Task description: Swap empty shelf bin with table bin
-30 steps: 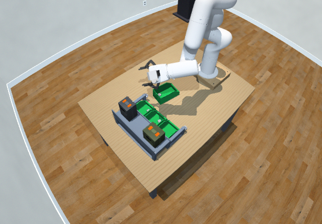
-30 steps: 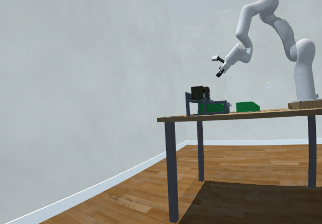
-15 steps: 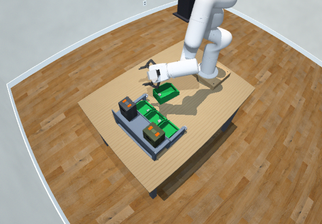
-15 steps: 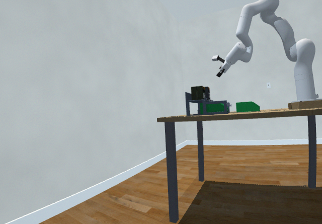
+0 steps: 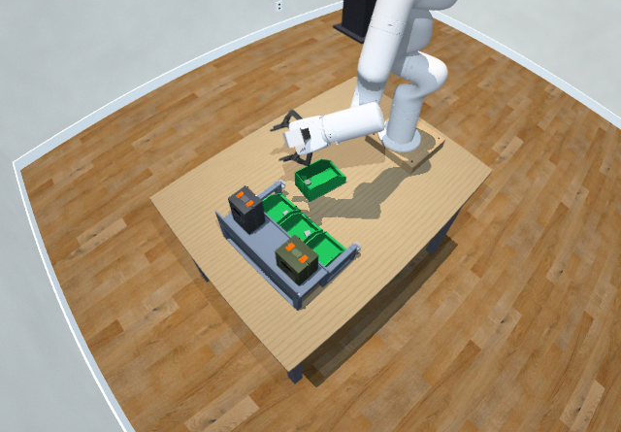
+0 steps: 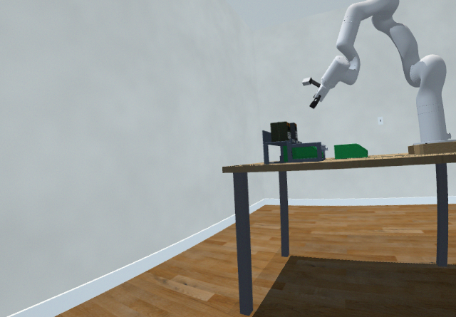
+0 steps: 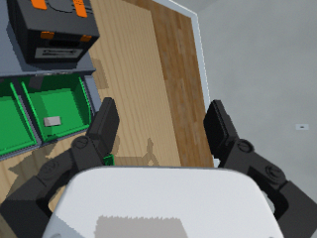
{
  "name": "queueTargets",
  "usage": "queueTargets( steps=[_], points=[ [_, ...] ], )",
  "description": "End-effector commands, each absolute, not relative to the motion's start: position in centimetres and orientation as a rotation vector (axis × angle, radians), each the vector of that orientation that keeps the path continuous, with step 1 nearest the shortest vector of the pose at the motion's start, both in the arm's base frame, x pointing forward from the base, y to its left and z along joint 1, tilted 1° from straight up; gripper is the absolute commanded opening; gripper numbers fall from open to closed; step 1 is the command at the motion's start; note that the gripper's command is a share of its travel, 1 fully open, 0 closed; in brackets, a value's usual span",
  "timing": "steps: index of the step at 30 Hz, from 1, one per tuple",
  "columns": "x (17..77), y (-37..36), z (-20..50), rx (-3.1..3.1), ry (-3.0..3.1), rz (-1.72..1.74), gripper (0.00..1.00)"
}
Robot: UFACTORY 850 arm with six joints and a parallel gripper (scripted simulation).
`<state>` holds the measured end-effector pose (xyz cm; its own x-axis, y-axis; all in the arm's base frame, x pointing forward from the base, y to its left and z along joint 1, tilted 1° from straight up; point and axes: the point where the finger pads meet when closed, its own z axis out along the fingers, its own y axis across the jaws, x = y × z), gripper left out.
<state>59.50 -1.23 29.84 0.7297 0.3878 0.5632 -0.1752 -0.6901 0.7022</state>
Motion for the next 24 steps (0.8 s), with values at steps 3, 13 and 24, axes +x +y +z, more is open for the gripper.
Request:
queueTargets(
  steps=[3, 13, 24],
  points=[
    [58.1, -1.8, 29.9, 2.237, 0.142, 0.860, 1.00],
    [55.3, -2.7, 29.9, 2.397, 0.110, 0.751, 1.00],
    [53.1, -3.4, 29.8, 2.525, 0.081, 0.651, 1.00]
  ],
)
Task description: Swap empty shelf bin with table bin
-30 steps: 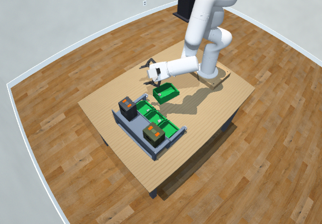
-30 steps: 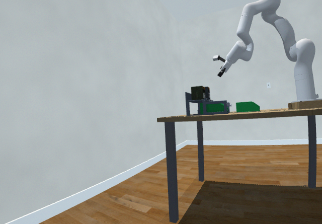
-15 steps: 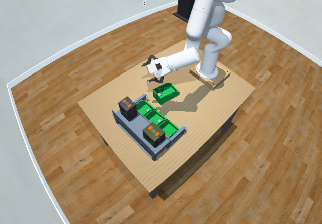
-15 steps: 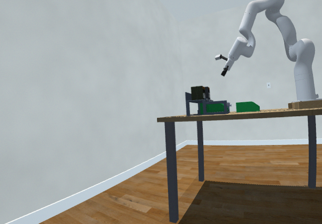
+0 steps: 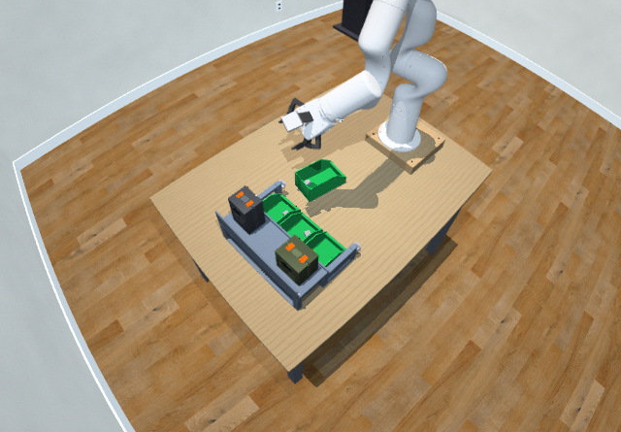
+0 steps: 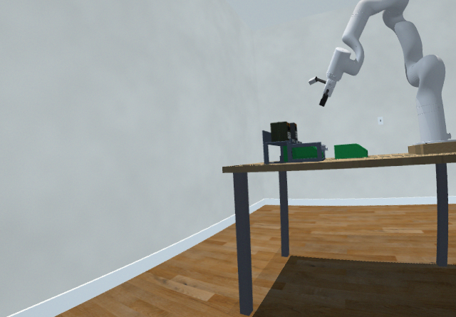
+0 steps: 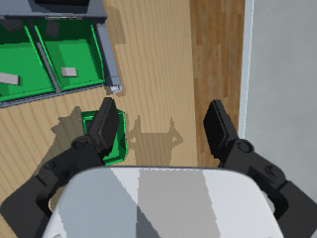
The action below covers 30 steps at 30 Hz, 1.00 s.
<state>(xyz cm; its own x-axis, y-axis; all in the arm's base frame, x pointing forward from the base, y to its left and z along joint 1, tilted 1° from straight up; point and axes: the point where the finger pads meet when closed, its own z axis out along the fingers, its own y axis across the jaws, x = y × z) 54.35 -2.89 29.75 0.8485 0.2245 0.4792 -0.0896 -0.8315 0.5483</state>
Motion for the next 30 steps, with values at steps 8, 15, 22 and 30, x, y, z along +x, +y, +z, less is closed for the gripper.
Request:
queueTargets(
  steps=[8, 15, 22, 30],
  points=[
    [51.7, -3.8, 29.7, 2.600, 0.063, 0.588, 1.00],
    [50.3, -4.2, 29.7, 2.684, 0.044, 0.525, 1.00],
    [48.9, -4.7, 29.7, 2.753, 0.023, 0.450, 1.00],
    [47.9, -4.9, 29.7, 2.814, 0.008, 0.397, 1.00]
  ],
)
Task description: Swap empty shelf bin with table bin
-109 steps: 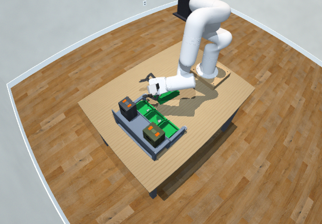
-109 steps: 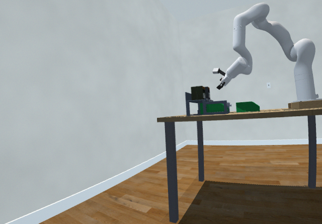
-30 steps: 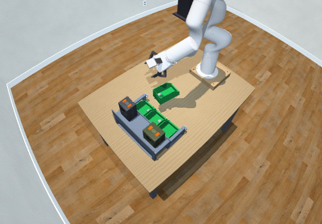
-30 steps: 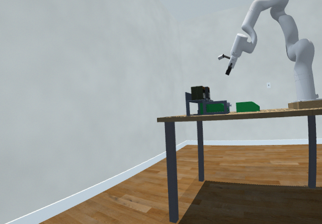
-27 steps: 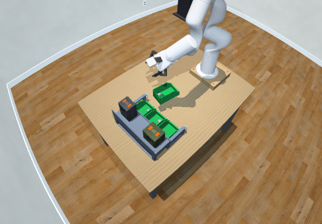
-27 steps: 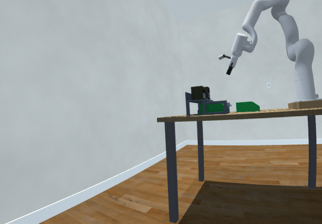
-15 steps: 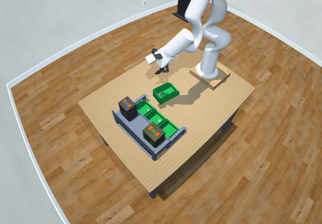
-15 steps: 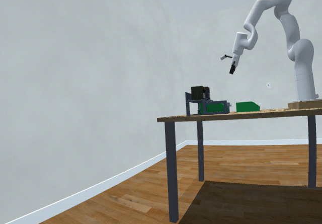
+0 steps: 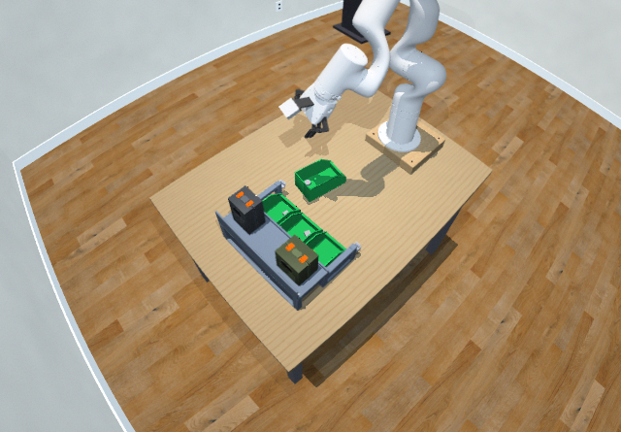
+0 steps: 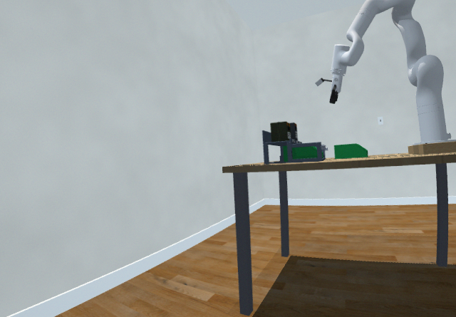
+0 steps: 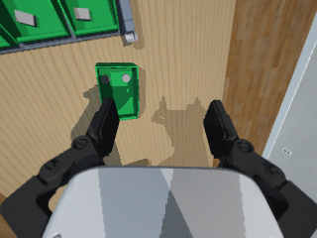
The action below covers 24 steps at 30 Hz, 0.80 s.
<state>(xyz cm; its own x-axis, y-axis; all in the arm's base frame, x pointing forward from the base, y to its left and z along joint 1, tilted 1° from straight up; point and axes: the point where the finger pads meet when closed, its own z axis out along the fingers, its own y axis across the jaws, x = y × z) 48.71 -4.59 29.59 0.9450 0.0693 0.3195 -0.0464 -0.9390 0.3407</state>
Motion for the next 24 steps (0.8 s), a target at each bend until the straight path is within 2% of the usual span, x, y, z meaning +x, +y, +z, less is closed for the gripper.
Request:
queueTargets(
  steps=[1, 24],
  points=[
    [47.7, -5.0, 29.7, 2.823, 0.004, 0.385, 1.00],
    [44.0, -6.3, 29.9, 3.007, -0.055, 0.170, 1.00]
  ],
)
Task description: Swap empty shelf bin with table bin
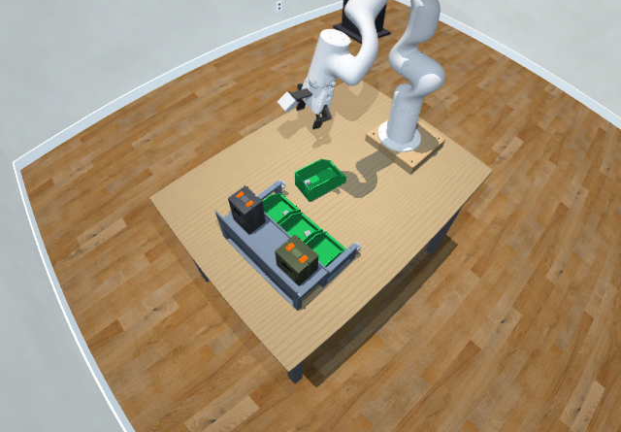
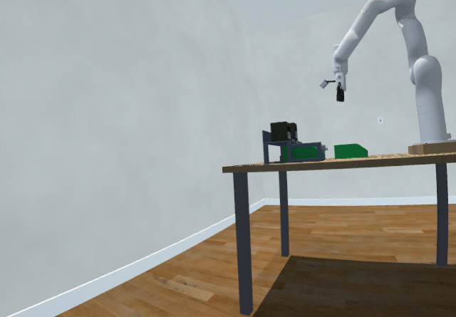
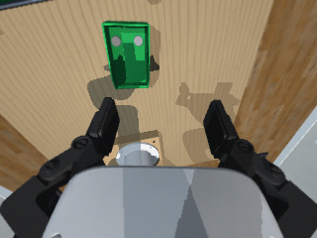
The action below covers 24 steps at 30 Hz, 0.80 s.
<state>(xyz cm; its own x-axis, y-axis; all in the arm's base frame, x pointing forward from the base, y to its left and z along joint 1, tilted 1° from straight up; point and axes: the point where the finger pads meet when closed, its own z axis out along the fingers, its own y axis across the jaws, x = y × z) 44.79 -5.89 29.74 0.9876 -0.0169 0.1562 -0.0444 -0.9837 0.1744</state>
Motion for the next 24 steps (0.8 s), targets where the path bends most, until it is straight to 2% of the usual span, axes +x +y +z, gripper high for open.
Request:
queueTargets(
  steps=[1, 24],
  points=[
    [43.8, -6.3, 29.9, 3.015, -0.057, 0.162, 1.00],
    [41.7, -7.1, 29.9, 3.115, -0.095, 0.024, 1.00]
  ],
)
